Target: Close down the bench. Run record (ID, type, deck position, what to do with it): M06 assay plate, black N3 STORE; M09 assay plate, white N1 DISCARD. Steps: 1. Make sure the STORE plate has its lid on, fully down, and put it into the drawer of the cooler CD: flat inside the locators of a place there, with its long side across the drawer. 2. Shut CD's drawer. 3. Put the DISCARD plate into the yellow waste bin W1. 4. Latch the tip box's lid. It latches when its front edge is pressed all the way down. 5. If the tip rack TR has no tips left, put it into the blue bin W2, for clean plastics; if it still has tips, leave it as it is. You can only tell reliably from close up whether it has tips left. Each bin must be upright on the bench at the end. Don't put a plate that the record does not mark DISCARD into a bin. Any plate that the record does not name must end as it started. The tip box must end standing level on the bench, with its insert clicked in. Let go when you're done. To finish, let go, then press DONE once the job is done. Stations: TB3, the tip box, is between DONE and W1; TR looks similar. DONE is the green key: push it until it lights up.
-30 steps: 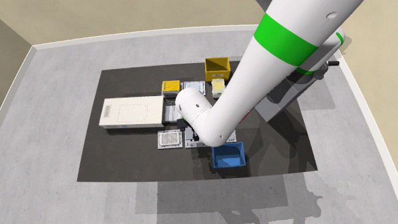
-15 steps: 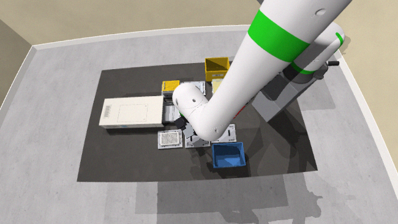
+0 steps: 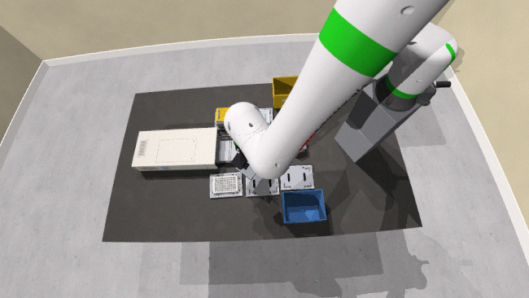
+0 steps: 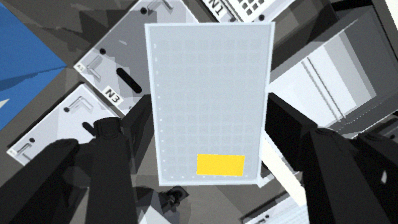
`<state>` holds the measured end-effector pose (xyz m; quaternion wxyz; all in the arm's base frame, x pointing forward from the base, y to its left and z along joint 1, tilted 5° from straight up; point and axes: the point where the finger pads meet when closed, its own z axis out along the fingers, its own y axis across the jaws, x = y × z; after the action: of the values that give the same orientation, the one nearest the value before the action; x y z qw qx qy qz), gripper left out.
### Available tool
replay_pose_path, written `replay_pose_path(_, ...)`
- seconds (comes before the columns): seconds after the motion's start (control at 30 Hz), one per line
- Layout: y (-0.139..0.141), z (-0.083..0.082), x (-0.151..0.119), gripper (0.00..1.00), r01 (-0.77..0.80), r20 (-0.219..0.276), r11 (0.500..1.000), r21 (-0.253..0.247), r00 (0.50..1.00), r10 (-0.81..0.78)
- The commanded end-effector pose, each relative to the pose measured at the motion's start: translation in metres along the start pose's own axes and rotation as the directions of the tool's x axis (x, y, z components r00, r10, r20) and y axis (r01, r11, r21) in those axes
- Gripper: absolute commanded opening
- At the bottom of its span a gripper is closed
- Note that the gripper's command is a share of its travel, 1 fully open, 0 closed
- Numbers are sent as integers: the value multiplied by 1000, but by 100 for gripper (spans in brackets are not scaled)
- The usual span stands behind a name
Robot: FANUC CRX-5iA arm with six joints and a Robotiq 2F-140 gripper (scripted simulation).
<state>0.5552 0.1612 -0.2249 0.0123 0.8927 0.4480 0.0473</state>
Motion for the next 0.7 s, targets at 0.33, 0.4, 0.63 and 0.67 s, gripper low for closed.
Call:
replay_pose_path(0.33,34,0,-11,10,438,-21,898,26,899,-438)
replay_pose_path(0.4,39,0,-13,10,497,-23,867,25,868,-497)
replay_pose_path(0.63,57,1,-19,10,614,-26,789,21,789,-614)
replay_pose_path(0.67,59,1,-20,10,614,-26,789,21,789,-614)
